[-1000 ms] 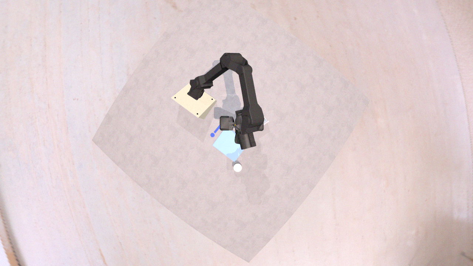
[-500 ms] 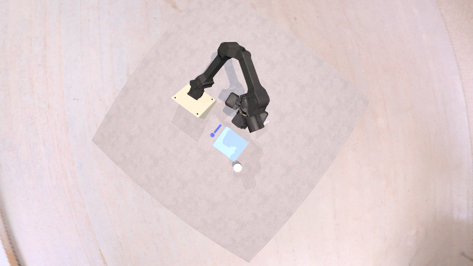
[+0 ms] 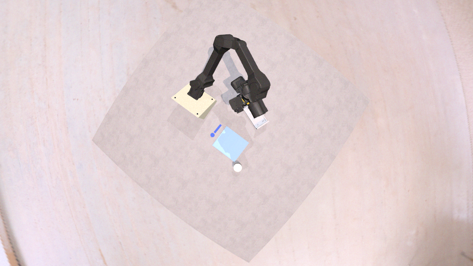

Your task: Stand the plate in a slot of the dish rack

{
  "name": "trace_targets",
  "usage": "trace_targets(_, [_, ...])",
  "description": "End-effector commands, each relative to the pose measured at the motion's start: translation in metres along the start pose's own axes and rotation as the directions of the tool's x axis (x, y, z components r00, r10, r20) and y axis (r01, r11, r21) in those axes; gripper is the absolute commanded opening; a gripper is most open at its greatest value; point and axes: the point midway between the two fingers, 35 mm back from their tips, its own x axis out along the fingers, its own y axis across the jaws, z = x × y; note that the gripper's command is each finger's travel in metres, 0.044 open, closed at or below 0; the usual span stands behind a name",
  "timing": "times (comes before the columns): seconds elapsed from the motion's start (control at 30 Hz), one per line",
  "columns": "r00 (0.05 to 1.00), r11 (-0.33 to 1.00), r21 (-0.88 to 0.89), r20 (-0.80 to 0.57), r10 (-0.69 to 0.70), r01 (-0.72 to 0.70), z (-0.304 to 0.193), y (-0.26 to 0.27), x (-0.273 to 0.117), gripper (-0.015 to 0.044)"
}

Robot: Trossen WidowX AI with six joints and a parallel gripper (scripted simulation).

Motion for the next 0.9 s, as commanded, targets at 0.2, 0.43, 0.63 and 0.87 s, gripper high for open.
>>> trace_targets(0.2, [0.997,1.0,-0.025,0.08,-0.01,0.012,0.006,-0.004,0.014,0.0])
trace_targets(0.43, [0.969,0.988,-0.152,0.246,0.003,0.035,0.021,-0.001,0.039,0.0])
trace_targets(0.63, [0.927,0.964,-0.258,0.372,0.045,0.057,0.033,0.003,0.056,0.0])
trace_targets(0.87, [0.861,0.923,-0.376,0.493,0.125,0.082,0.044,0.01,0.074,0.0])
